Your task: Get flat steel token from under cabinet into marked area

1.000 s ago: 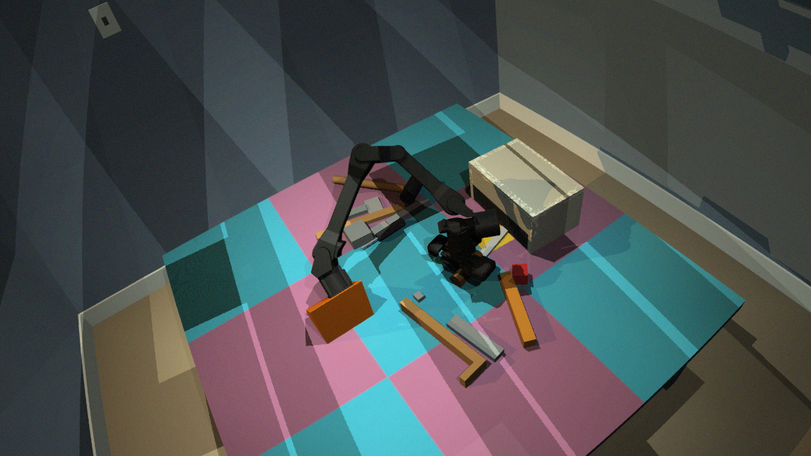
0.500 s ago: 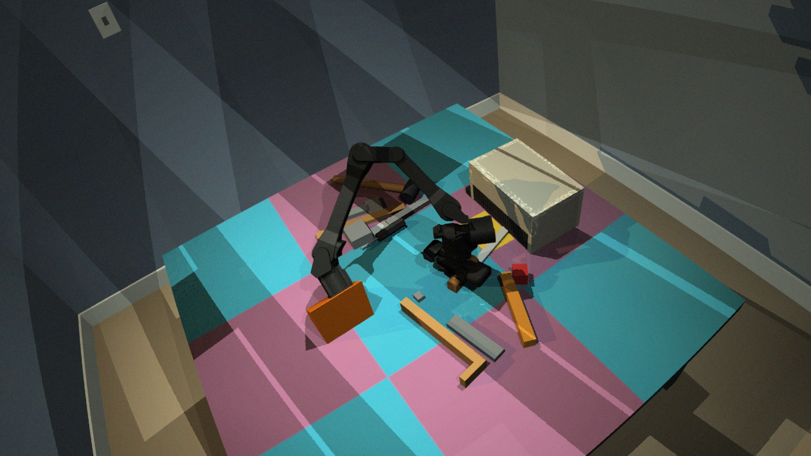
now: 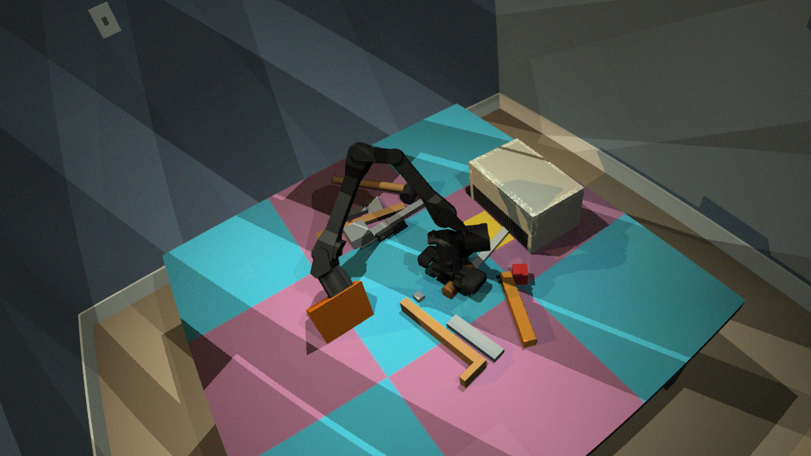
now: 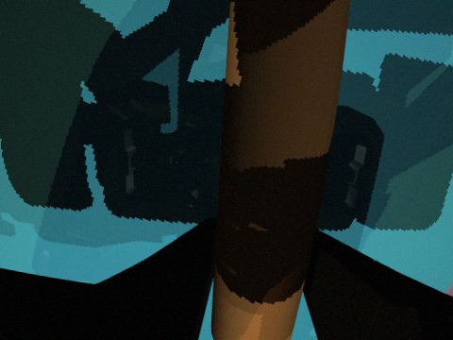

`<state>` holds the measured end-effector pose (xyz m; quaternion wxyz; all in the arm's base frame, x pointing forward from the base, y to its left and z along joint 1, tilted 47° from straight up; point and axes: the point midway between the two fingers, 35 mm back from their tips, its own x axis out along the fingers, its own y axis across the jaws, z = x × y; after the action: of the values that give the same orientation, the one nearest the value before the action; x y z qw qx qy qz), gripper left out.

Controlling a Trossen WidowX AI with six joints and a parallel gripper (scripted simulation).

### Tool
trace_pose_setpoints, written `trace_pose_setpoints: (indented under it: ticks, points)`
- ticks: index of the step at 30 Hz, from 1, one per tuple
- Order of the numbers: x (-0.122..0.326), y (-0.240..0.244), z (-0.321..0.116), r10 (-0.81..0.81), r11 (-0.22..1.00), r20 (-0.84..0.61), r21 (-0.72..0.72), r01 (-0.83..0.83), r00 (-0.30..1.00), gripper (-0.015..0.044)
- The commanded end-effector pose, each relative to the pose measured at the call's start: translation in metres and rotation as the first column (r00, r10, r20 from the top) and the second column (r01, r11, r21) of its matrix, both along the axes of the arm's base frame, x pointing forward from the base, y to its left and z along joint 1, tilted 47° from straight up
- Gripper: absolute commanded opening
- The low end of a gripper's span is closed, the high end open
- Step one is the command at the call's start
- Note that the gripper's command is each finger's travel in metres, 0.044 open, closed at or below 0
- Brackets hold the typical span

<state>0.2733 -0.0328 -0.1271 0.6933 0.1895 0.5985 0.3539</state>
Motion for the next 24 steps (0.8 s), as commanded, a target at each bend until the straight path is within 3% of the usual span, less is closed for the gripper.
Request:
trace_pose_setpoints:
  ticks: [1,24]
  points:
    - [-0.009,-0.001,-0.002,0.002,1.000,-0.003,0.002,-0.002,1.000,0.0000]
    - [-0.033,-0.008,-0.009,0.008,1.000,0.002,-0.003,-0.008,1.000,0.0000]
